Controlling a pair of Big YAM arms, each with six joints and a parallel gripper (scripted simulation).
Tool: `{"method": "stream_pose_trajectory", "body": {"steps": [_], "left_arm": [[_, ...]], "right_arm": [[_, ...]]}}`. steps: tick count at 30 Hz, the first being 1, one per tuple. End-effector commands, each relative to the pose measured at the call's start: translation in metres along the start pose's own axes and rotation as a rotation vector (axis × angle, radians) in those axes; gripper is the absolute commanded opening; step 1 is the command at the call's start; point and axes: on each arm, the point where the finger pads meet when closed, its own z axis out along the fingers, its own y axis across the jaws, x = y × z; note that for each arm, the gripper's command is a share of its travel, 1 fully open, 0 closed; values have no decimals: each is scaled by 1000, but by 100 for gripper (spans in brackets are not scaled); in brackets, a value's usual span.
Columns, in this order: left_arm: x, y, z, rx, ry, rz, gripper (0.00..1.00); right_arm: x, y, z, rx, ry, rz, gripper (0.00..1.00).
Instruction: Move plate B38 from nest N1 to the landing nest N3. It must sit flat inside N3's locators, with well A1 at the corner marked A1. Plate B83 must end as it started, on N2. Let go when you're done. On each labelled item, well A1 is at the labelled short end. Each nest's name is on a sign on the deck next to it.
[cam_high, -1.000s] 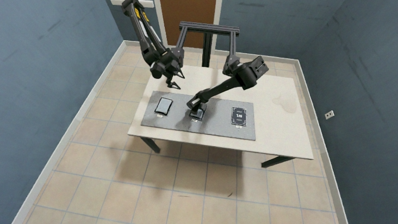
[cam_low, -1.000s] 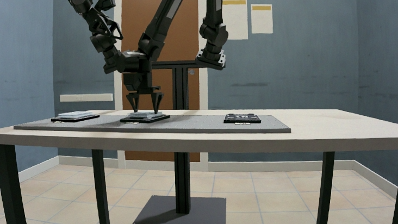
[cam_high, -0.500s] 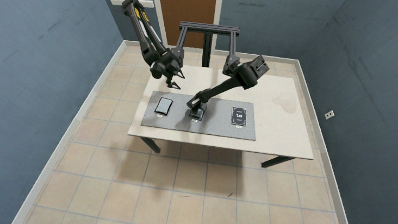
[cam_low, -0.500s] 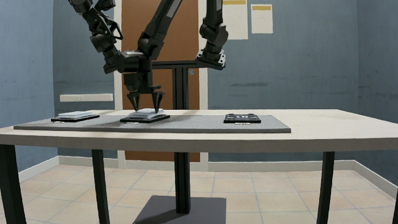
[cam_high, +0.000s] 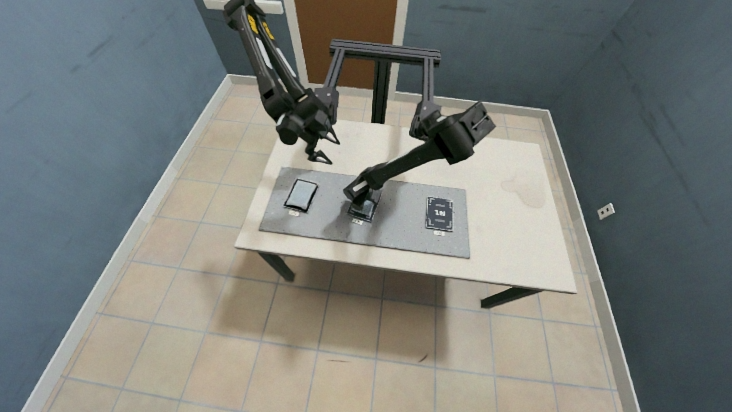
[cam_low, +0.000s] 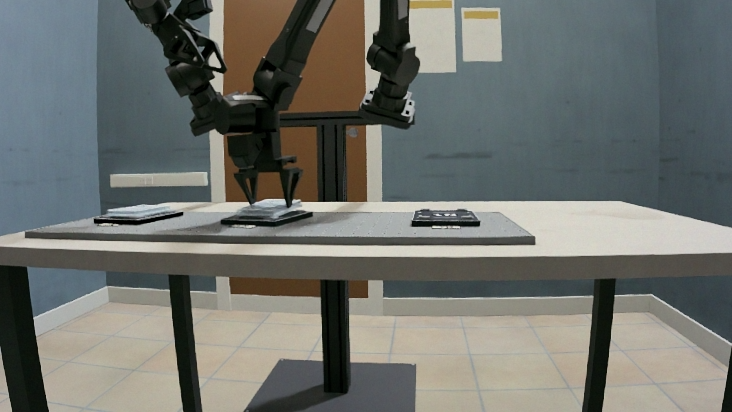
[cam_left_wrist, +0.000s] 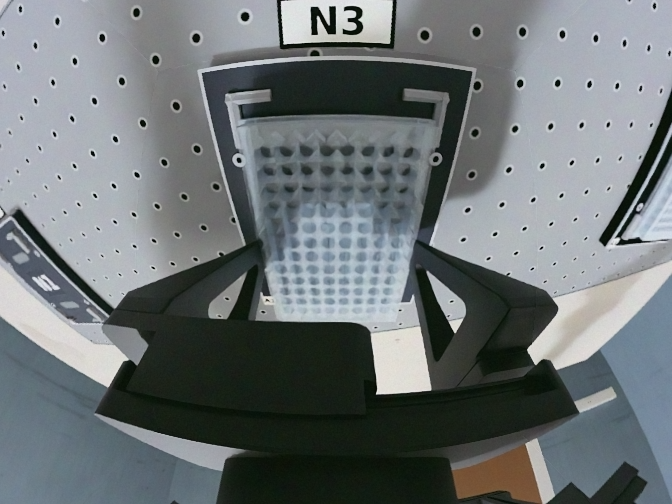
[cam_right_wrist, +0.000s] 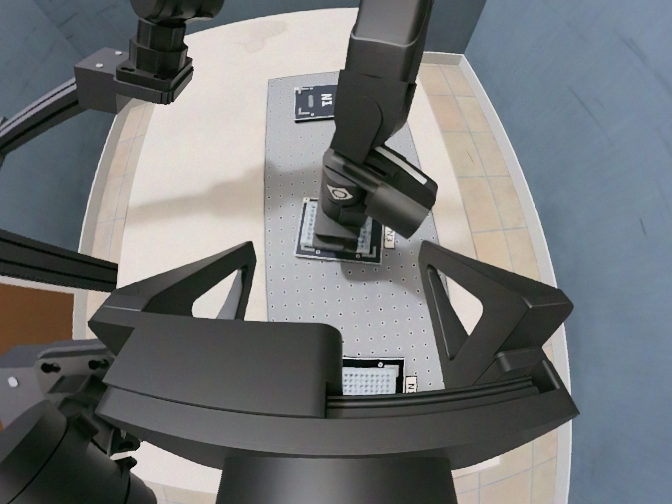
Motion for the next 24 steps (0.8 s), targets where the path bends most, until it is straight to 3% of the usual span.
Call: {"method": "stream_pose_trajectory", "body": {"steps": [1,7,16,22,24], "left_arm": [[-9,-4,-5,10,-19,-11,79],[-9,-8,-6,11,-58,18,79],[-11,0,23,3,-55,-8,79],[-5,2,24,-2,-43,-16,79],[-16,-5,8,9,-67,-13,79]], "right_arm": [[-6,-10,-5,21,-8,-21,100],[-6,-10,-5,21,-8,-21,100],[-6,-10,-5,21,-8,-21,100],[-6,-10,-5,21,-8,-21,100],[-6,-10,-5,21,-8,-21,100]]}}
